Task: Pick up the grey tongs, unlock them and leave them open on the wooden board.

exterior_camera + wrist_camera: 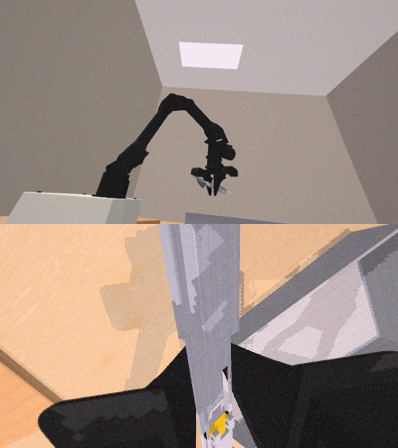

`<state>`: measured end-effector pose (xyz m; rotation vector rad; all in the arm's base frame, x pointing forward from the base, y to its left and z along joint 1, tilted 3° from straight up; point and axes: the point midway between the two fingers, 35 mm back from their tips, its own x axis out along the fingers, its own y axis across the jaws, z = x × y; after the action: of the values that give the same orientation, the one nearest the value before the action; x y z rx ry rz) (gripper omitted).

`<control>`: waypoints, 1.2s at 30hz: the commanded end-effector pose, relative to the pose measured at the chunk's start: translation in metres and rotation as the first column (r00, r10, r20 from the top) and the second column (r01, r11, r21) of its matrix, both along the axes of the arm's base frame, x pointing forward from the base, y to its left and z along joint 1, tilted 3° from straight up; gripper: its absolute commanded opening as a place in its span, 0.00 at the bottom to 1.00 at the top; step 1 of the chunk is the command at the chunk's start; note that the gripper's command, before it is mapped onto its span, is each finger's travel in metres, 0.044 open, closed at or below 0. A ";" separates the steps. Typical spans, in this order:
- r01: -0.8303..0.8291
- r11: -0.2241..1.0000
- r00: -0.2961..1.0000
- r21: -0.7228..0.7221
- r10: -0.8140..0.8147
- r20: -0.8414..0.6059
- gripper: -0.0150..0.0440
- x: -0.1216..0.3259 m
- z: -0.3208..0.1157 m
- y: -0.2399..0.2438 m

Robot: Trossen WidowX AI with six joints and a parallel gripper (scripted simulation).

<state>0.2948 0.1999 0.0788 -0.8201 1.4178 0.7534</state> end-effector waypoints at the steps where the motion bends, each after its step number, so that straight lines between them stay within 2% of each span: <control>1: 0.063 0.998 0.998 0.012 -0.064 0.004 0.00 -0.013 0.004 0.022; 16: 0.307 0.951 0.952 0.018 -0.307 0.002 0.00 -0.077 0.007 0.090; 25: 0.337 0.941 0.941 0.020 -0.337 0.001 0.00 -0.087 0.007 0.098; 36: 0.493 0.869 0.870 0.029 -0.493 -0.005 0.00 -0.146 0.007 0.134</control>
<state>0.1654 0.3240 0.0842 -0.4426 1.5185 0.4016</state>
